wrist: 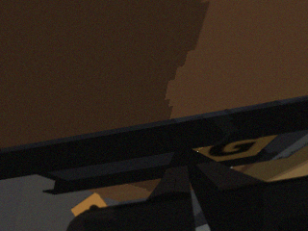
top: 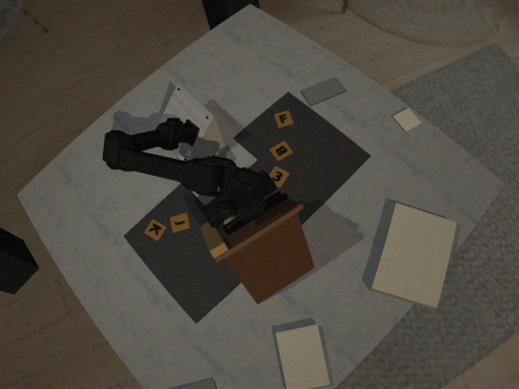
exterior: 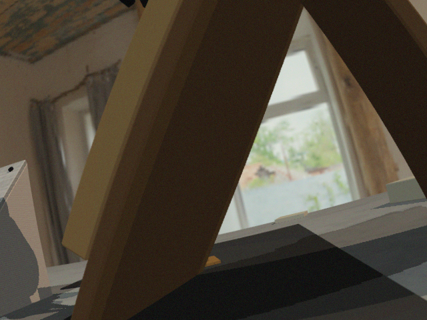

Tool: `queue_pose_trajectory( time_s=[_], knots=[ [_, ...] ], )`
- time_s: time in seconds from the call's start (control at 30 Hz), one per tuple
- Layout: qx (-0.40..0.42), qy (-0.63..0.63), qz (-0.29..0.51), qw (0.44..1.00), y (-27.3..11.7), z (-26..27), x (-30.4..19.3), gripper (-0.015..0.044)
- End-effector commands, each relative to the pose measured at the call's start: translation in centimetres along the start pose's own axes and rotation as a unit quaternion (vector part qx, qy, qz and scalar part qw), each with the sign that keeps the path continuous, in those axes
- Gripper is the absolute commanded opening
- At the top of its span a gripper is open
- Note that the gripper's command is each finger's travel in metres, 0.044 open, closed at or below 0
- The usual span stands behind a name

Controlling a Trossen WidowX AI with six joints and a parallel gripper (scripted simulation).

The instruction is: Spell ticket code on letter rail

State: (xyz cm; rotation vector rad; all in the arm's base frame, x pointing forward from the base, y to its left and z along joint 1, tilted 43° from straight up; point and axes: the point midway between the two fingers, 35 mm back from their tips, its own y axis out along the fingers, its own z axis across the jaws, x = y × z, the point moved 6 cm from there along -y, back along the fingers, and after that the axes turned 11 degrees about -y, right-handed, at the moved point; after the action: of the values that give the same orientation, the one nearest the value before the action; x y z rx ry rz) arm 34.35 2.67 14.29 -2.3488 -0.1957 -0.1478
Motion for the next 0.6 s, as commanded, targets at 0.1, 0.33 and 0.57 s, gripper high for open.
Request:
queue_pose_trajectory(
  time_s=[0.1,0.33,0.57],
  knots=[
    [0.000,-0.002,0.000,1.000,-0.01,-0.27,-0.16,0.0000],
    [0.000,-0.002,0.000,1.000,0.02,-0.49,-0.20,0.0000],
    [0.000,-0.002,0.000,1.000,0.03,-0.73,-0.21,0.0000]
  ],
)
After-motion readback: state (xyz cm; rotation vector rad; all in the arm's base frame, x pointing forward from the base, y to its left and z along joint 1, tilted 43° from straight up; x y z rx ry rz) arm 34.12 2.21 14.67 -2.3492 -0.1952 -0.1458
